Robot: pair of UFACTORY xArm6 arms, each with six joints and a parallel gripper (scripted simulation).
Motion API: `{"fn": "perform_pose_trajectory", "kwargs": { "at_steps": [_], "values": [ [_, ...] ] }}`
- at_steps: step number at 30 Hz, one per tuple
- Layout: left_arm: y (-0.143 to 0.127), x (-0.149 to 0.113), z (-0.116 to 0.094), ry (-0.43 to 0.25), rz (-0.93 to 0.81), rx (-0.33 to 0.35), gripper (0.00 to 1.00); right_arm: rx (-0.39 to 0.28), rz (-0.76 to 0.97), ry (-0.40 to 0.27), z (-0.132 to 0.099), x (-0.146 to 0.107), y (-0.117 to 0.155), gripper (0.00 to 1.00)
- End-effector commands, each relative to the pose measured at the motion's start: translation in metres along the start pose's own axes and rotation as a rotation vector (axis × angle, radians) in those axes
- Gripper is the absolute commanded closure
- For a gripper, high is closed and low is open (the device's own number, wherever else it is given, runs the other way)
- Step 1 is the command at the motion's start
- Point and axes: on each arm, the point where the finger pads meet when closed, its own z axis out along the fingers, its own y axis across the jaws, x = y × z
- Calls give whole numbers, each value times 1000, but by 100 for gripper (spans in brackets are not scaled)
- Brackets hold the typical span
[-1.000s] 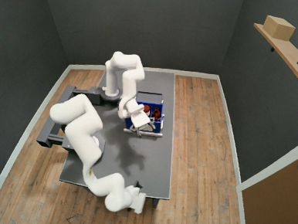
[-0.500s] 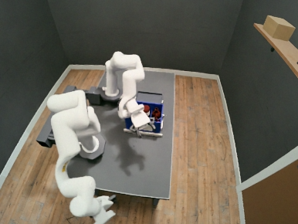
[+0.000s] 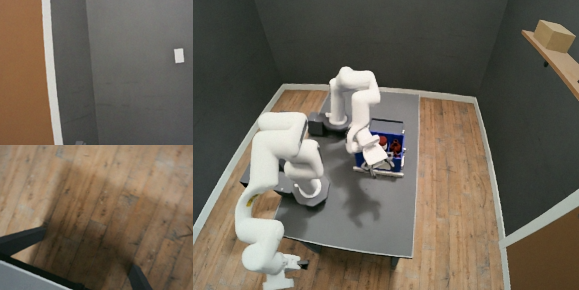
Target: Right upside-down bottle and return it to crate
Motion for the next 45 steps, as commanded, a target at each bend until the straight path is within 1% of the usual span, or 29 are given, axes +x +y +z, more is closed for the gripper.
{"fn": "perform_pose_trajectory", "kwargs": {
  "at_steps": [1, 6, 8, 16, 22, 33, 37, 40, 42, 45],
  "values": [
    [0, 2, 0, 4, 0, 1, 0, -60, 146, 11, -20, -12, 40, 0],
    [0, 2, 0, 4, 0, 1, 0, -99, 246, 17, -31, -24, 64, 0],
    [0, 2, 0, 4, 0, 1, 0, -99, 246, 17, -31, -24, 64, 0],
    [0, 2, 0, 4, 0, 1, 0, -134, 338, 24, -41, -36, 85, 0],
    [0, 2, 0, 4, 0, 1, 0, -143, 362, 26, -44, -39, 90, 0],
    [-1, 2, 1, -3, 3, -1, 0, -144, 364, 26, -44, -39, 91, 0],
    [-4, -1, 4, -49, 20, -11, 0, -144, 364, 26, -44, -39, 91, 0],
    [-9, -5, 8, -120, 47, -29, 0, -144, 364, 26, -44, -39, 91, 0],
    [-9, -5, 8, -120, 47, -29, 0, -144, 364, 26, -44, -39, 91, 0],
    [-17, -12, 9, -224, 87, -56, 0, -144, 364, 26, -44, -39, 91, 0]
  ]
}}
